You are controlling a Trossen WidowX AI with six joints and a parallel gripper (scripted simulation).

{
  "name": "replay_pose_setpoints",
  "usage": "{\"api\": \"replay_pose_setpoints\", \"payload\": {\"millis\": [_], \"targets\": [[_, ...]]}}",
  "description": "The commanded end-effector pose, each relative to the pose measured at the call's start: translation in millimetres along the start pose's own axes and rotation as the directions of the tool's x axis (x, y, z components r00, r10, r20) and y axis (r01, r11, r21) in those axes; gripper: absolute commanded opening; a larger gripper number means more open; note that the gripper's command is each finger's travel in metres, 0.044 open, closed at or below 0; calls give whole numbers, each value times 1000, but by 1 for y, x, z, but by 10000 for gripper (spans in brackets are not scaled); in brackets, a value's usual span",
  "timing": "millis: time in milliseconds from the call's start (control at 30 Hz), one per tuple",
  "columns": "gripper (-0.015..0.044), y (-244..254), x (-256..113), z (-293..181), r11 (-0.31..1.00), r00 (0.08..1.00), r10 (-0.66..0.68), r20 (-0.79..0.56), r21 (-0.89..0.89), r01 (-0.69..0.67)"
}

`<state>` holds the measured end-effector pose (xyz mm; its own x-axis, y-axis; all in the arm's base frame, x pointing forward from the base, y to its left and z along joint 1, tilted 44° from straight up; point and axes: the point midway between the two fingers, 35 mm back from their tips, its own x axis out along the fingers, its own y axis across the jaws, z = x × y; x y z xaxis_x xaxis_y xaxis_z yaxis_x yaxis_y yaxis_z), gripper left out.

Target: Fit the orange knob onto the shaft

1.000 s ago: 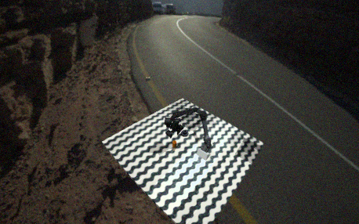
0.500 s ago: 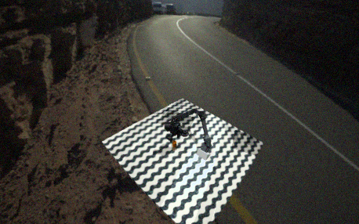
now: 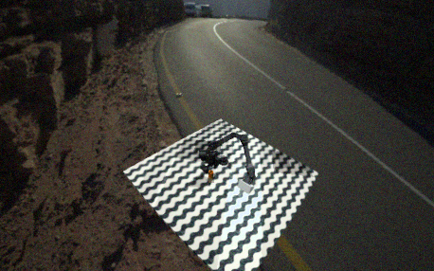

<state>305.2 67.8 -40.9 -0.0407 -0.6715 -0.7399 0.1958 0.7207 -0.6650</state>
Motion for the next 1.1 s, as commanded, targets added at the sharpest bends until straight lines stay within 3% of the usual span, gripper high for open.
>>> {"api": "replay_pose_setpoints", "payload": {"millis": [0, 1067], "targets": [[440, -1, 9, -1, 1000, 1000, -10, -3, -11, 10], [440, -3, 58, -3, 1000, 1000, -13, -2, -10, 13]]}}
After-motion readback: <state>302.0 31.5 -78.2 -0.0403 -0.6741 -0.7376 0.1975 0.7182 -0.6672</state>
